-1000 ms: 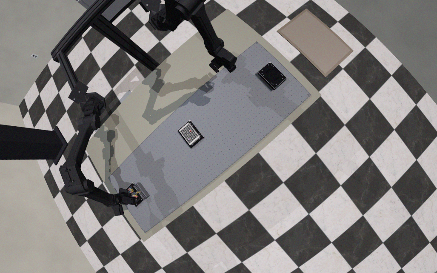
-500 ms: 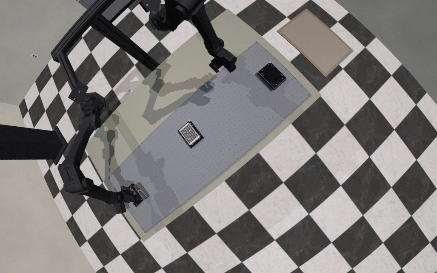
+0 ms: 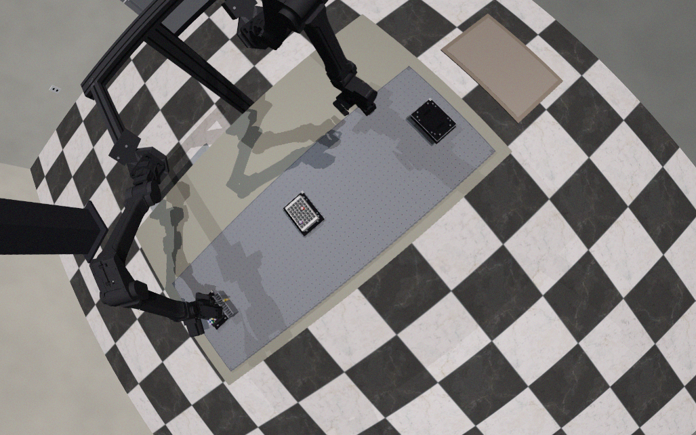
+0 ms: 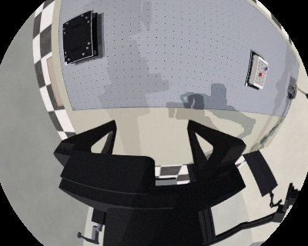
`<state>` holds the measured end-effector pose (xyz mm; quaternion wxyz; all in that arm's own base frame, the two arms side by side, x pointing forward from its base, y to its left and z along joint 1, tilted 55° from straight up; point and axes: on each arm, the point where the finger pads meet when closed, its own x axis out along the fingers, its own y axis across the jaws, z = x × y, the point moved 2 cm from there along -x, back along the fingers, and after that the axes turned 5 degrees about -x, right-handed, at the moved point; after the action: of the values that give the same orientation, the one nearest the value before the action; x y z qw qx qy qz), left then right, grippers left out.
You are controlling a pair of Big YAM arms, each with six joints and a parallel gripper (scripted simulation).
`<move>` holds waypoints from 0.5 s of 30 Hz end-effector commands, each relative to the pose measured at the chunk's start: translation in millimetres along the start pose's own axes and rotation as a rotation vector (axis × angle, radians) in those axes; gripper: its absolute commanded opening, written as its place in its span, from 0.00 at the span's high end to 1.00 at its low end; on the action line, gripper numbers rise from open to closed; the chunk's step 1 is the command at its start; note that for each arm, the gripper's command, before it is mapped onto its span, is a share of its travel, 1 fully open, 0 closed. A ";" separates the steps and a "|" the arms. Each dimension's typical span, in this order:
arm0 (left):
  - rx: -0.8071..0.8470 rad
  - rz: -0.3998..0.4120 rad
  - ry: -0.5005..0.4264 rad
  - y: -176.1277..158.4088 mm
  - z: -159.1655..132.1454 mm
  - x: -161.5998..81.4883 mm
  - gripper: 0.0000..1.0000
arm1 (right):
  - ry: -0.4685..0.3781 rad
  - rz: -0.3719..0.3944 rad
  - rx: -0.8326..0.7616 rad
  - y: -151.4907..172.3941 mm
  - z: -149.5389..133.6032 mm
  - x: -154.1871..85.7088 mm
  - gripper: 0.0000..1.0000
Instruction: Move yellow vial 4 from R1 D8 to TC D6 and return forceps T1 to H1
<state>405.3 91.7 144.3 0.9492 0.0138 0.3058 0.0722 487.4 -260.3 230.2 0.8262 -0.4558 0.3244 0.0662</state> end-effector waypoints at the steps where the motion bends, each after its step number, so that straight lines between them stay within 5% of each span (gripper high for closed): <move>1: 0.012 0.010 -0.050 4.0 14.6 -6.9 0.00 | -0.021 -0.046 0.001 -9.2 16.2 -14.7 0.91; 15: 0.012 0.010 -0.050 4.0 14.6 -6.9 0.00 | -0.022 -0.045 0.002 5.7 29.2 -15.0 0.91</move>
<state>405.3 91.7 144.3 0.9492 0.0138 0.3058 0.0722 486.7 -237.6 223.6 0.8261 -0.4558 0.3244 0.0674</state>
